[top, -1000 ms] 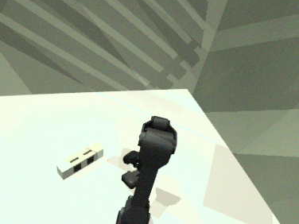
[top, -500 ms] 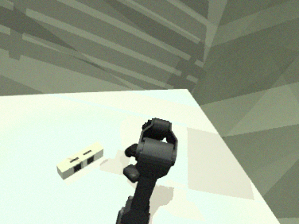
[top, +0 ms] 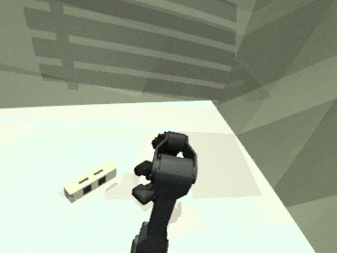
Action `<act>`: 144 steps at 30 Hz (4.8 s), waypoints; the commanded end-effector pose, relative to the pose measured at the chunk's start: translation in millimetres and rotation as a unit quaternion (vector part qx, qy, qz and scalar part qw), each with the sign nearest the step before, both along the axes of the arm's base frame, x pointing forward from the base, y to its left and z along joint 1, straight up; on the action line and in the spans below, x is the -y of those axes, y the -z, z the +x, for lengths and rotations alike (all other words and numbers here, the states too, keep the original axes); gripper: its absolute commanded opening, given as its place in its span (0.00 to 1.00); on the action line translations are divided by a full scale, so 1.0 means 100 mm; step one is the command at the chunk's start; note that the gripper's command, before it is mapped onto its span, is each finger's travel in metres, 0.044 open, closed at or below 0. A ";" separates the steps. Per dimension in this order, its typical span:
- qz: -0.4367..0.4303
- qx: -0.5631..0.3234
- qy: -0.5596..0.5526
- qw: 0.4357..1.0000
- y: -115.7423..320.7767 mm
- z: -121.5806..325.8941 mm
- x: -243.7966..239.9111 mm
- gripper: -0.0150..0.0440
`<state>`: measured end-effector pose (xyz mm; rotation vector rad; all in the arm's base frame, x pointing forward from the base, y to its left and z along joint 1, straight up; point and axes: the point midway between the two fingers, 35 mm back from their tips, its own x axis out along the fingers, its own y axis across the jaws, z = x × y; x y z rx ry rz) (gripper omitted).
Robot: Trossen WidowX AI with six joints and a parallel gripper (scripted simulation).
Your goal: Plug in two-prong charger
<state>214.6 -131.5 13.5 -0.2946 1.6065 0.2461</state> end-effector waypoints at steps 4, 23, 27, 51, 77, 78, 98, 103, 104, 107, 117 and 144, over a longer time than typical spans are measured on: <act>0.001 0.001 0.000 1.000 0.05 0.09 -0.11 0.25; 0.003 0.002 -0.003 1.000 0.16 0.29 -0.44 0.25; 0.003 0.003 -0.004 1.000 0.19 0.32 -0.51 0.25; 0.006 0.004 -0.008 1.000 0.34 0.48 -0.97 0.25; 0.006 0.005 -0.009 1.000 0.37 0.72 -1.18 0.25; 0.007 0.005 -0.009 1.000 0.37 0.73 -1.19 0.25; 0.007 0.005 -0.009 1.000 0.38 0.96 -1.34 0.25; 0.007 0.006 -0.009 1.000 0.38 0.99 -1.36 0.25; 0.007 0.006 -0.009 1.000 0.38 0.99 -1.36 0.25; 0.007 0.006 -0.009 1.000 0.38 0.99 -1.36 0.25; 0.007 0.006 -0.009 1.000 0.38 1.00 -1.37 0.25; 0.007 0.006 -0.009 1.000 0.38 1.06 -1.39 0.25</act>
